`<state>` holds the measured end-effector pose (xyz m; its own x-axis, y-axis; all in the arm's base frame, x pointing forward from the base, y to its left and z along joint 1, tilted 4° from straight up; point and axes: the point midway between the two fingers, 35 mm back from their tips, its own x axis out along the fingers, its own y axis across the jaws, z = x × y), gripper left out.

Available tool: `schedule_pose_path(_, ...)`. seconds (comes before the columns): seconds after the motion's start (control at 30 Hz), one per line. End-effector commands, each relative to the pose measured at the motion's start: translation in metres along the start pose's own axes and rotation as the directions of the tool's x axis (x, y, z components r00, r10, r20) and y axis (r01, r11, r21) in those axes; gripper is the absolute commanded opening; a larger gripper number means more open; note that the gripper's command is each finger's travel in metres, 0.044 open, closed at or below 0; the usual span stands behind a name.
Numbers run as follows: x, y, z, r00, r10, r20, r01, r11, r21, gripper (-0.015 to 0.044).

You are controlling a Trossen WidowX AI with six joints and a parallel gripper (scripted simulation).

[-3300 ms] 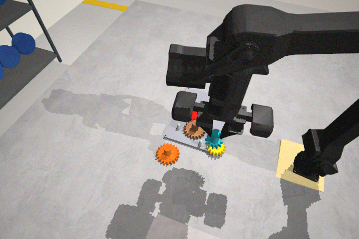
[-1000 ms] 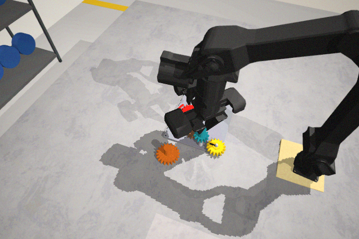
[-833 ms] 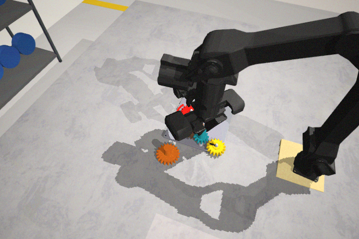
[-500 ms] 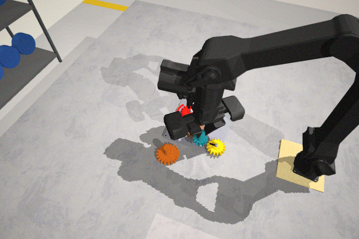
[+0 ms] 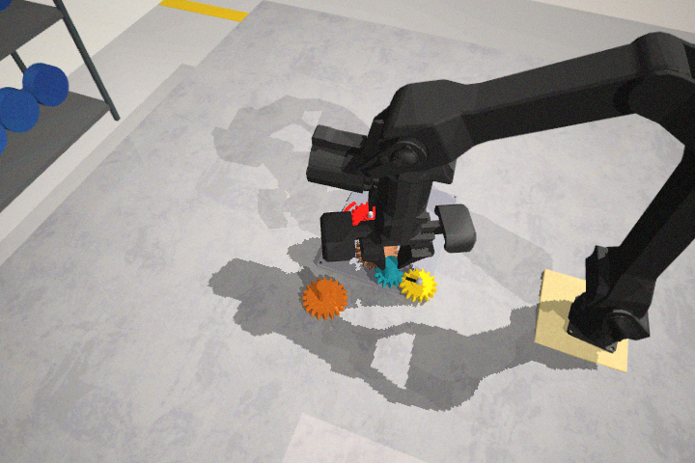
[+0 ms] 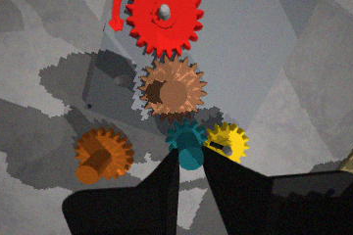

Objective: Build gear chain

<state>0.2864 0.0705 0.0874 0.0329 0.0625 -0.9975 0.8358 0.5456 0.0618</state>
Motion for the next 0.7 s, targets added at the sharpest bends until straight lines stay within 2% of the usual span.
schedule_pose_path(0.0,0.0011,0.0001,-0.0005,1.0,0.0,-0.003,0.0,1.0,-0.026,0.0)
schedule_pose_path(0.53,0.0035,-0.001,-0.0008,1.0,0.0,-0.003,-0.001,0.906,-0.422,0.0)
schedule_pose_path(0.67,0.0044,-0.0005,-0.0002,1.0,0.0,-0.003,-0.002,0.895,-0.445,0.0)
